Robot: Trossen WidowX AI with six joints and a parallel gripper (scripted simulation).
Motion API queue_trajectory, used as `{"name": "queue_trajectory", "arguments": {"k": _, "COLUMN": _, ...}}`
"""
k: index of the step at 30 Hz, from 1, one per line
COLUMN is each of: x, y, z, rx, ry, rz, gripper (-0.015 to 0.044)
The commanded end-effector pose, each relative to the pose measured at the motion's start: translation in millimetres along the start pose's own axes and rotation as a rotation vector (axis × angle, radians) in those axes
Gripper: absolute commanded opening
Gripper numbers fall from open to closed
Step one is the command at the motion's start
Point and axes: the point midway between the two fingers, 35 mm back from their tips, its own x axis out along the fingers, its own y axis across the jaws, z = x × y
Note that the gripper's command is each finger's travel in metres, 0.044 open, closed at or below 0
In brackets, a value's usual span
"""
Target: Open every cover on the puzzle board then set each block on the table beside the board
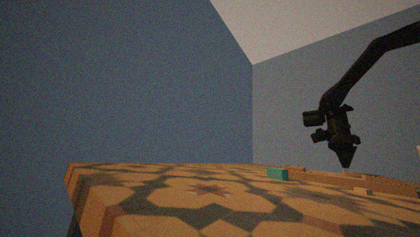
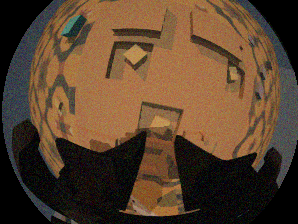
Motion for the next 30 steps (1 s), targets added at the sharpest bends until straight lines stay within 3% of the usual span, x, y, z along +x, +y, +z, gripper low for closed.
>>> {"name": "queue_trajectory", "arguments": {"k": 1, "x": 0.7, "y": 0.2, "z": -0.7, "rx": 0.055, "ry": 0.001, "rz": 0.003, "gripper": 0.0144}}
{"name": "queue_trajectory", "arguments": {"k": 16, "x": 0.7, "y": 0.4, "z": -0.6, "rx": 0.276, "ry": 0.001, "rz": 0.003, "gripper": 0.0144}}
{"name": "queue_trajectory", "arguments": {"k": 30, "x": 4.9, "y": 0.4, "z": -0.4, "rx": 0.286, "ry": 0.001, "rz": 0.003, "gripper": 0.0144}}
